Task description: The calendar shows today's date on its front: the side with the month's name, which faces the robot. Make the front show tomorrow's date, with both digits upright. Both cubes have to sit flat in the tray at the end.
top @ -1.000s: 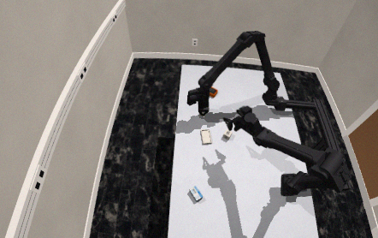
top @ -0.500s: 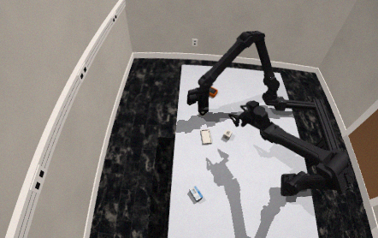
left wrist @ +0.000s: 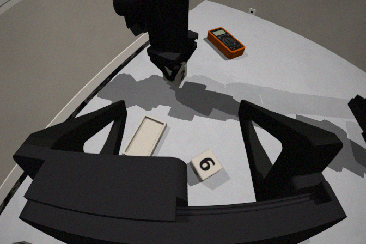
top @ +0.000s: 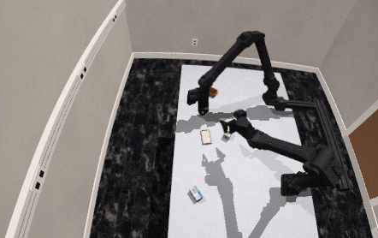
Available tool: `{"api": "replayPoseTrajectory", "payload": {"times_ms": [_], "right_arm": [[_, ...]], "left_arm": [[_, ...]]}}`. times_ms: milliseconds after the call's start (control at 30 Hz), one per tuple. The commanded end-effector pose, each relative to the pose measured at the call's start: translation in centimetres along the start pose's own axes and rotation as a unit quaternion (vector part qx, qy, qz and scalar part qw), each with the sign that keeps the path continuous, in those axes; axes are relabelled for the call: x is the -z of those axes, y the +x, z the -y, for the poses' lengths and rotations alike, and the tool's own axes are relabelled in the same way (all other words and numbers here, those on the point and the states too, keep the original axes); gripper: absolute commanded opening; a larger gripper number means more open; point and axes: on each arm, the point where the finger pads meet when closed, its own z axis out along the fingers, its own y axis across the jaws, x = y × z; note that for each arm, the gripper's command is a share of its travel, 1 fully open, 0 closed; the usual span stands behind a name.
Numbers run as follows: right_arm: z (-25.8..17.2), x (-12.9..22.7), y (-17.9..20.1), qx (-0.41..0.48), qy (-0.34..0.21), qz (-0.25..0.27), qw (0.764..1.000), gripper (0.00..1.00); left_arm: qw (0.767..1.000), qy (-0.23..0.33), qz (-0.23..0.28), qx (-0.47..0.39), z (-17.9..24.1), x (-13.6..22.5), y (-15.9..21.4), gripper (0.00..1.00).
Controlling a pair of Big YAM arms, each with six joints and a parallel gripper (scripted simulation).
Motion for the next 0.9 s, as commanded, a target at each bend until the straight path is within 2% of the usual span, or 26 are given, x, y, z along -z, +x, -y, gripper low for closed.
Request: {"api": "replayPoseTrajectory", "payload": {"times_ms": [0,600,867], "right_arm": [[0.6,-0.7,-0.7,-0.017,0.001,-0.001,1.0,0.4],[0.6,-0.7,-0.7,-0.017,0.001,-0.001,1.0,0.4],[0.6,-0.7,-0.7,-0.017,0.001,-0.001,1.0,0.4]], "left_arm": [[0.998,0.016,0.051,-0.036,-4.0,-3.0,-3.0,1.0],[0.984,0.115,0.118,-0.069,-9.4,-5.1,2.1,1.0],[0.981,0.135,0.126,-0.053,-9.7,-5.1,2.9,1.0]]}}
